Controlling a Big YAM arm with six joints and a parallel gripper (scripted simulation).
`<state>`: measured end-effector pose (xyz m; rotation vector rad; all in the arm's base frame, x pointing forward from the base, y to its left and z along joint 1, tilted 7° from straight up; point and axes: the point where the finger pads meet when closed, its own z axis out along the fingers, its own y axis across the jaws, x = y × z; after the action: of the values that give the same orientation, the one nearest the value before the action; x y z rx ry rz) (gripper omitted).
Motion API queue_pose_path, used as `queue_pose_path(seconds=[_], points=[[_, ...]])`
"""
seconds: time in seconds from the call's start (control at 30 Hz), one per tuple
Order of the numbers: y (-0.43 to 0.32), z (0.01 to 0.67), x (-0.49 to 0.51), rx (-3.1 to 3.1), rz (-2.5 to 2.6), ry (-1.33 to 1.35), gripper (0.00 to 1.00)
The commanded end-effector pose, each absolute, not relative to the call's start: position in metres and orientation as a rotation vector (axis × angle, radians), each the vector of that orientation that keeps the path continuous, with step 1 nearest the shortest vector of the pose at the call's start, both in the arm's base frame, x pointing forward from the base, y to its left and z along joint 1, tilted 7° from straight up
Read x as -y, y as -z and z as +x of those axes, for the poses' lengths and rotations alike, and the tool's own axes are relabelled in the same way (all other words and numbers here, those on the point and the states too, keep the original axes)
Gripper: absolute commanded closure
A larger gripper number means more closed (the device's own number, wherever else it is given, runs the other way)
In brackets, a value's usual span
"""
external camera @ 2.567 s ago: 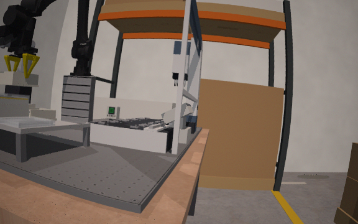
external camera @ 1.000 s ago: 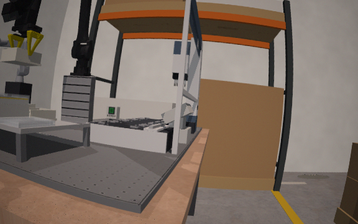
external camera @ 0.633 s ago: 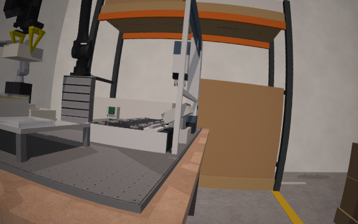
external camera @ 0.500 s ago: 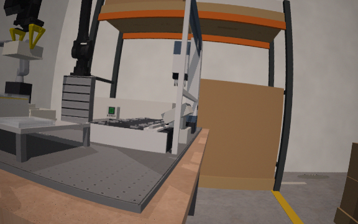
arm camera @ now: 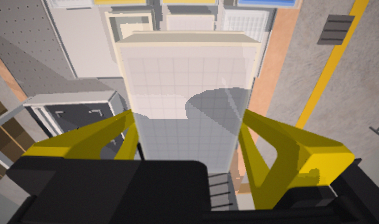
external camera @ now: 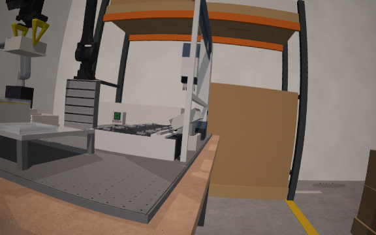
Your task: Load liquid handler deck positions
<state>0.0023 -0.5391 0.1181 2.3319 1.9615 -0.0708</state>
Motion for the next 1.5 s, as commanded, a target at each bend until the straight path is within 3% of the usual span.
queue_pose_path(seconds=[0.0, 1.47], points=[[-0.1710, -0.0069, 0.5672, -1.889, 2.257, 0.195, 1.00], [-0.1623, -0.0067, 0.5588, -1.903, 2.275, 0.169, 1.00]])
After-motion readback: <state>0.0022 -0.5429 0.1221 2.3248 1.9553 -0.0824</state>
